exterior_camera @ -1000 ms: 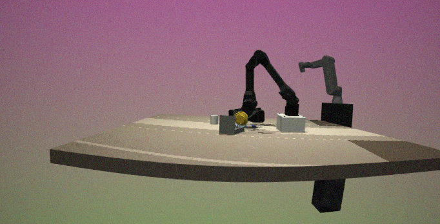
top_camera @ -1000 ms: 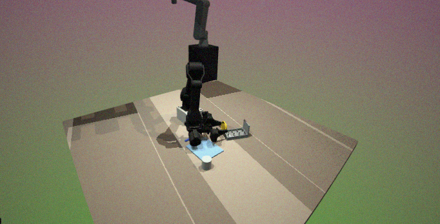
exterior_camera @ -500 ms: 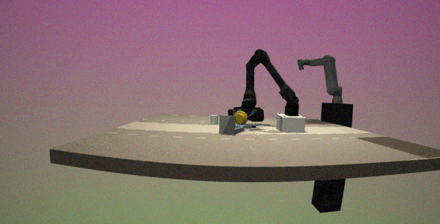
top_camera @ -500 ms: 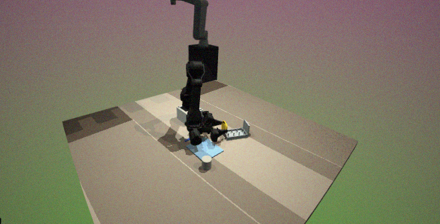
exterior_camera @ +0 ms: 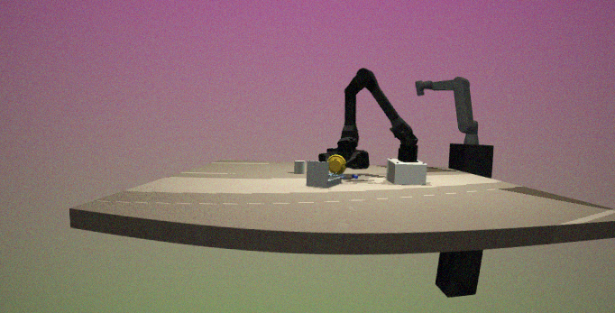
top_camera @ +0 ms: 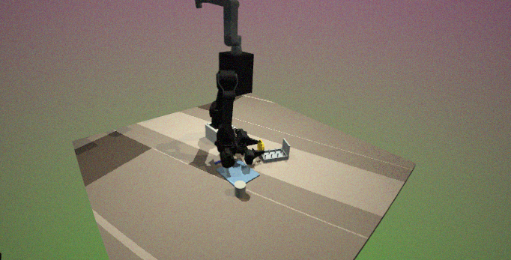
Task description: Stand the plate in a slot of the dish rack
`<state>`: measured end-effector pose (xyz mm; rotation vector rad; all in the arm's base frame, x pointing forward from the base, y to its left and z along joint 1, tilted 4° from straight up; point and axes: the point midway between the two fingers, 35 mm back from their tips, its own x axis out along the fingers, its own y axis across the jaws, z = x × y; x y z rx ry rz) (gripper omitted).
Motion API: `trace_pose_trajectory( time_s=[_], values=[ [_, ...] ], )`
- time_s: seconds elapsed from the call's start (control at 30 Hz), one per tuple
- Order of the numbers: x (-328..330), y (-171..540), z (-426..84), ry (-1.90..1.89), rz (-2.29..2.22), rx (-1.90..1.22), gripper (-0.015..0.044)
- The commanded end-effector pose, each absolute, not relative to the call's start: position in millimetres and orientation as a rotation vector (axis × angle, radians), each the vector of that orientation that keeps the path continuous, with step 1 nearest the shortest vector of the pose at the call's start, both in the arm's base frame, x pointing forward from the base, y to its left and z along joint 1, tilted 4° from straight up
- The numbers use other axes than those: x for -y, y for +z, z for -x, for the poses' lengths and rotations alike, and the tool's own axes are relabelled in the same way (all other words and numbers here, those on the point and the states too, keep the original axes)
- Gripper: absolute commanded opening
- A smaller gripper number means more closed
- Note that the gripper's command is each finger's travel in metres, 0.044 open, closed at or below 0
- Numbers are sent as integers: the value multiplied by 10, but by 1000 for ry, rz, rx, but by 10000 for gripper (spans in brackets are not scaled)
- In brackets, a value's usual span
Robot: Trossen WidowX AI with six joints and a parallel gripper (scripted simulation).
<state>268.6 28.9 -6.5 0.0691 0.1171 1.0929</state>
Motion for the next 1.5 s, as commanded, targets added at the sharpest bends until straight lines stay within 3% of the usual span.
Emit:
trace_pose_trajectory(
  time_s=[0.0,1.47],
  values=[
    [-367,-67,-2714,1091,-77,-125,0],
    [-410,-31,-2738,1093,-159,-180,0]
  ],
)
